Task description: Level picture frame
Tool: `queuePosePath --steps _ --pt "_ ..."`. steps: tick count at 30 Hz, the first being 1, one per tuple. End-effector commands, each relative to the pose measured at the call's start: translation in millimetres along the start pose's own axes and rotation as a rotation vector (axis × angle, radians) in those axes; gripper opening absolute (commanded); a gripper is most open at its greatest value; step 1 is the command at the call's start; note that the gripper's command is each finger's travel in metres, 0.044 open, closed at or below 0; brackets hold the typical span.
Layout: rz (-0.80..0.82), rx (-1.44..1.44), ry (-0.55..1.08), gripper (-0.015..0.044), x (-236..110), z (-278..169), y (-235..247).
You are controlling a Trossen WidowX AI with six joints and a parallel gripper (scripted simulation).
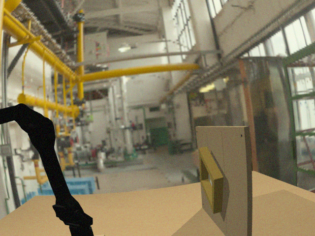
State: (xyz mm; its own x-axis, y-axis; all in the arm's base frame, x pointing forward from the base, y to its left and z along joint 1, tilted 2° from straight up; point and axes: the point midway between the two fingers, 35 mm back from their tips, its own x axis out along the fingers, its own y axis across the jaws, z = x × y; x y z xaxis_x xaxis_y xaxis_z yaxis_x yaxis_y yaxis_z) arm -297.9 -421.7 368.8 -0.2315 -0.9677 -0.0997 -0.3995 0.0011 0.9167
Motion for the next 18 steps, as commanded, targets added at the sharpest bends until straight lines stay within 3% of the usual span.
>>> queuePosePath --steps 1,10,18 --pt "-0.036 -0.001 0.09 0.026 -9 -54 -14" --pt "-0.14 -0.03 0.351 0.026 -65 -191 -66" --pt "-0.243 -0.048 0.613 0.026 -154 -281 -122"
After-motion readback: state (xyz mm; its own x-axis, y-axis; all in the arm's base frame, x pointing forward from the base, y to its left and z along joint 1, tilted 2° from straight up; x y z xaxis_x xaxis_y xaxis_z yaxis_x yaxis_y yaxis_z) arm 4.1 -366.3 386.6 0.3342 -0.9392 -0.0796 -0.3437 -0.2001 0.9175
